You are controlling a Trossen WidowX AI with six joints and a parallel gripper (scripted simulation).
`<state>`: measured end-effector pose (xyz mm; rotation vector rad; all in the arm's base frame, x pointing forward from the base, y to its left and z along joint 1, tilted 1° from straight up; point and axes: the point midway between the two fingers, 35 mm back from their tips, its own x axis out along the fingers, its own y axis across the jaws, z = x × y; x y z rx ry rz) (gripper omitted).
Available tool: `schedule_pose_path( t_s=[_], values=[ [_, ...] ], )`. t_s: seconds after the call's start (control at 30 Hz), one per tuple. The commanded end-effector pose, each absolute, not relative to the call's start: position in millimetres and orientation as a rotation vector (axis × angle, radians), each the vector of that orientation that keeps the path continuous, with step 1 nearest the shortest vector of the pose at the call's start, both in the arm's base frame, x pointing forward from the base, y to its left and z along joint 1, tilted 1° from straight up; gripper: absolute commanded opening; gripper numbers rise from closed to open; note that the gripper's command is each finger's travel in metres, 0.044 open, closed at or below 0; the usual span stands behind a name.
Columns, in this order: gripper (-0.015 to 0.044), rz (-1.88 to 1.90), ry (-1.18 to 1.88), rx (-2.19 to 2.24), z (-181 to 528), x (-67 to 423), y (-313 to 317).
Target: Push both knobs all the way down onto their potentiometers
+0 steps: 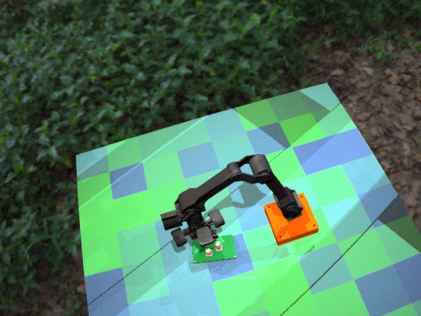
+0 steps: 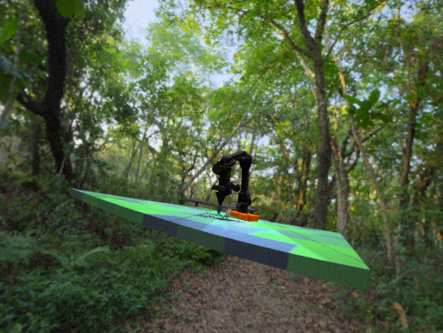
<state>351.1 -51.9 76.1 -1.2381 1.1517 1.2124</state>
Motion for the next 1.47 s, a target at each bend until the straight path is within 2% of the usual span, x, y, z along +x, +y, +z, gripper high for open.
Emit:
schedule_pose_path(
  t_s=[0.0, 0.23, 0.47, 0.7, 1.43],
  values=[
    [0.0079, 1.214, 1.153, -1.237, 75.0, 350.8, -51.9],
    [0.0263, 1.215, 1.153, -1.237, 78.7, 343.4, -49.5],
    [0.044, 1.217, 1.156, -1.236, 102.1, 262.2, -27.6],
    [0.044, 1.221, 1.157, -1.237, 98.9, 186.4, -12.8],
    [0.044, 1.221, 1.156, -1.237, 98.5, 184.5, -12.5]
  ],
)
